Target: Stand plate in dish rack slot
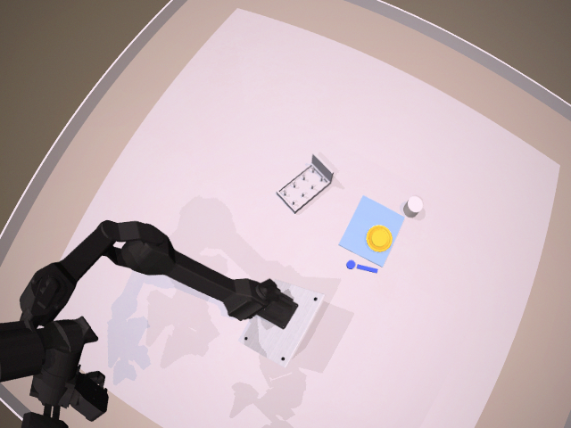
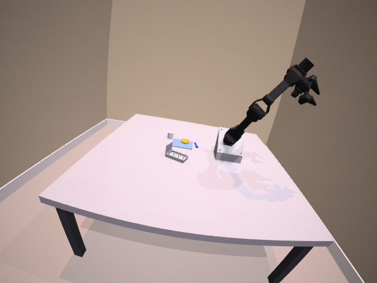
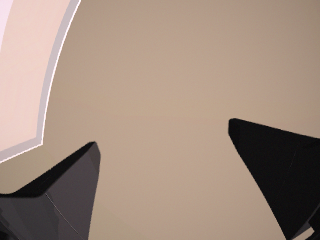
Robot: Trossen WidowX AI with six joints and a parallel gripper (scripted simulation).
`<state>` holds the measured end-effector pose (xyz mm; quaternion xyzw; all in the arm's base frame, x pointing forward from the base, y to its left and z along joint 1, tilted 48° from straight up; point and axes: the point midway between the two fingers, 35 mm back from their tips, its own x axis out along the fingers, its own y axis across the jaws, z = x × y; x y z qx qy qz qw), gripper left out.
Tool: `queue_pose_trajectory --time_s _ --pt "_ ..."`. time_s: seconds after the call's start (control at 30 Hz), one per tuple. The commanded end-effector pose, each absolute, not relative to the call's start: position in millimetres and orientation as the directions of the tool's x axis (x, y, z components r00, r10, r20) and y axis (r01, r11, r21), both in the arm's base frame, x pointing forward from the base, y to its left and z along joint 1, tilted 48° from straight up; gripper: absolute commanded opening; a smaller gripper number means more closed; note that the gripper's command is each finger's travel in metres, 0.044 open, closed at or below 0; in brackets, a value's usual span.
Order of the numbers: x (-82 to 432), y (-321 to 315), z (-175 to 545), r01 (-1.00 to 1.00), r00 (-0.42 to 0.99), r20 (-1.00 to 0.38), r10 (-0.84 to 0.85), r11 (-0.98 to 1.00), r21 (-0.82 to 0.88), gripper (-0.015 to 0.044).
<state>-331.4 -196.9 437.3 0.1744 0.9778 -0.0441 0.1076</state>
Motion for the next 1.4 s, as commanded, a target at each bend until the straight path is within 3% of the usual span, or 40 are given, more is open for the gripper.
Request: queue_pose_trajectory --time_s 0.0,0.4,0.8,1.07,1.37 --pt "-331 -199 436 0.346 -0.917 -0.229 0.327 0.937 -0.049 0.0400" --pt "-290 -313 354 0.066 -0.899 -0.438 0.011 0.992 -0.109 0.0400" --pt "-189 -405 257 -0.136 -0.696 -0.684 -0.219 0.975 -0.173 0.0400" --pt "-96 -434 191 -0.201 -0.492 -0.832 -0.258 0.963 -0.179 0.0400" --pt "15 -429 123 -0.228 -0.260 -0.950 -0.172 0.967 -0.113 0.0400"
